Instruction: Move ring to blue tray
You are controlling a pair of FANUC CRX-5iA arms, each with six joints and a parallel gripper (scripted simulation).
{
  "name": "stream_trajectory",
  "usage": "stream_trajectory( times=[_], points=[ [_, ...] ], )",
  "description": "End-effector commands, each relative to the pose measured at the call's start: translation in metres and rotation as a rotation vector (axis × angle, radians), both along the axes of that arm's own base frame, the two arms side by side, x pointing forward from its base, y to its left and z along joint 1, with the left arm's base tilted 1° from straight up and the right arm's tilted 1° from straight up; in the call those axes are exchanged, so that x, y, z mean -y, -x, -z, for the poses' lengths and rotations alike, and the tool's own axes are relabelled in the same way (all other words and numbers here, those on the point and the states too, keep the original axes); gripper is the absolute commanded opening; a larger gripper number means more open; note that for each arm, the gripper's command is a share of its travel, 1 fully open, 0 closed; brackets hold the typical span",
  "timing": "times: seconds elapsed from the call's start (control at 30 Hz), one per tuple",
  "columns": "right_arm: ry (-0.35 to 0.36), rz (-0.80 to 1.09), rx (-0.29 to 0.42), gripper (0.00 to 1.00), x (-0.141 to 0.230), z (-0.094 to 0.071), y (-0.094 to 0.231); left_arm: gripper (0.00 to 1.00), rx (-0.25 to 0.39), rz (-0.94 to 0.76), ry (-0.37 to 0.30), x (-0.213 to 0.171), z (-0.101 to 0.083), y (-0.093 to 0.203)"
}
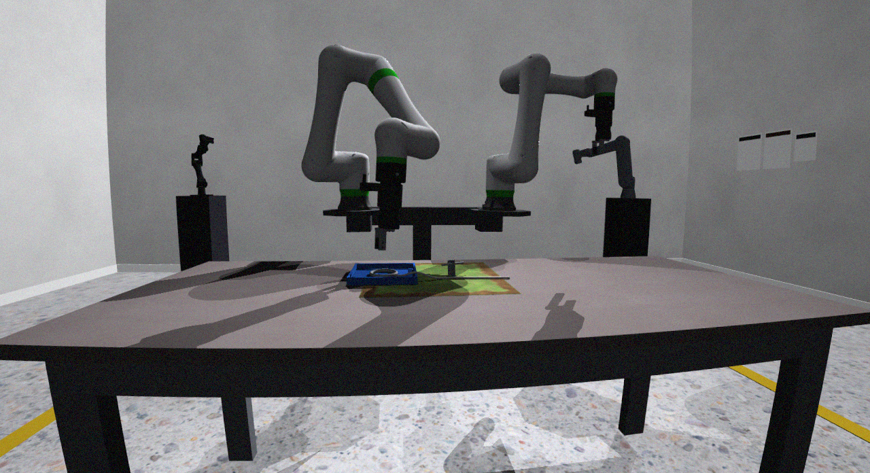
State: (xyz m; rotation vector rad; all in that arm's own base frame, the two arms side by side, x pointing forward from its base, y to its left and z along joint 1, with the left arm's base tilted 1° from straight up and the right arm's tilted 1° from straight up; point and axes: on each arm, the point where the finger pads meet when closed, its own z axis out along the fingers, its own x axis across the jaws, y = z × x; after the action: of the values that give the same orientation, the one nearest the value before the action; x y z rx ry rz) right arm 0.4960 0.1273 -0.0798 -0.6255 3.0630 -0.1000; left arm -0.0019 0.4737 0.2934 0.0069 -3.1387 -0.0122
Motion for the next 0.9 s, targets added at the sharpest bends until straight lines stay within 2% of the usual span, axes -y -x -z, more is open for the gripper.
stream_trajectory(
  times=[0.0,0.2,0.87],
  points=[
    [0.0,-0.001,0.001,0.55,-0.001,-0.016,0.0,1.0,0.0,0.0,-0.002,0.0,-0.001,0.0],
    [0.0,-0.001,0.001,0.55,-0.002,-0.033,0.0,1.0,0.0,0.0,-0.002,0.0,-0.001,0.0],
    [0.0,-0.001,0.001,0.55,-0.002,-0.034,0.0,1.0,0.0,0.0,-0.002,0.0,-0.001,0.0]
  ],
)
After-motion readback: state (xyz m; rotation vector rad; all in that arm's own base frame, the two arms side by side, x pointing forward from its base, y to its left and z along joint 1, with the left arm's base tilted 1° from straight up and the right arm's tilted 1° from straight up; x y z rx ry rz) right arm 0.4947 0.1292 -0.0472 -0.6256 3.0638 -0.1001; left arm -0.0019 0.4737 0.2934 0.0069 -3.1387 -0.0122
